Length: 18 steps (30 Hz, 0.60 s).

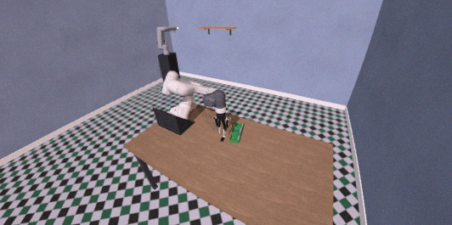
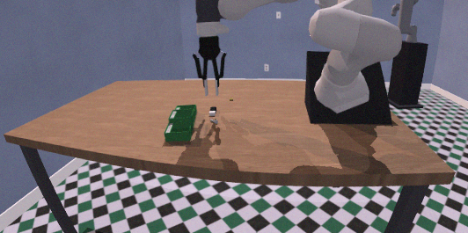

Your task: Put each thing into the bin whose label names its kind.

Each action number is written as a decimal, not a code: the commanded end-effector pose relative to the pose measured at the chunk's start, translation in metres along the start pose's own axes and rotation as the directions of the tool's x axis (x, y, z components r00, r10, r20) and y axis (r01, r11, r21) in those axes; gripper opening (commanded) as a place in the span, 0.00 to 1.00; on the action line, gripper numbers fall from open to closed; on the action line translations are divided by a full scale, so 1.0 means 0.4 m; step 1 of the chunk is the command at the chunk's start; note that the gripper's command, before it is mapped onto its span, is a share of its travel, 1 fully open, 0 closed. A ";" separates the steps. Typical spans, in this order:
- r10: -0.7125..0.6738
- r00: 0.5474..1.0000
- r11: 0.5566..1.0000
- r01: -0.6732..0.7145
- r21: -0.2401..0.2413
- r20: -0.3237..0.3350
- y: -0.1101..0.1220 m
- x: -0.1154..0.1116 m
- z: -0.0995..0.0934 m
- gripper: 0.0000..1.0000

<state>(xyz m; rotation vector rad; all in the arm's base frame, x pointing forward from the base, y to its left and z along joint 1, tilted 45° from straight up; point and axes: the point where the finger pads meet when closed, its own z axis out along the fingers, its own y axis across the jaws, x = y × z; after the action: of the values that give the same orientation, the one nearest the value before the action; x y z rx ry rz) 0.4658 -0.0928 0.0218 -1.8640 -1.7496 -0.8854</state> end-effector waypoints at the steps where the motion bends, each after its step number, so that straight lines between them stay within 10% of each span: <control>1: -0.030 1.000 0.999 0.030 0.014 0.003 -0.011 -0.002 0.001 0.23; 18: -0.030 1.000 0.999 0.030 0.014 0.003 0.002 0.003 0.001 0.23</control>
<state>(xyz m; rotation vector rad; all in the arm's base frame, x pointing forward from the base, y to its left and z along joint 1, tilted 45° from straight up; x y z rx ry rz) 0.4654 -0.0911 0.0220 -1.8479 -1.7737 -0.8749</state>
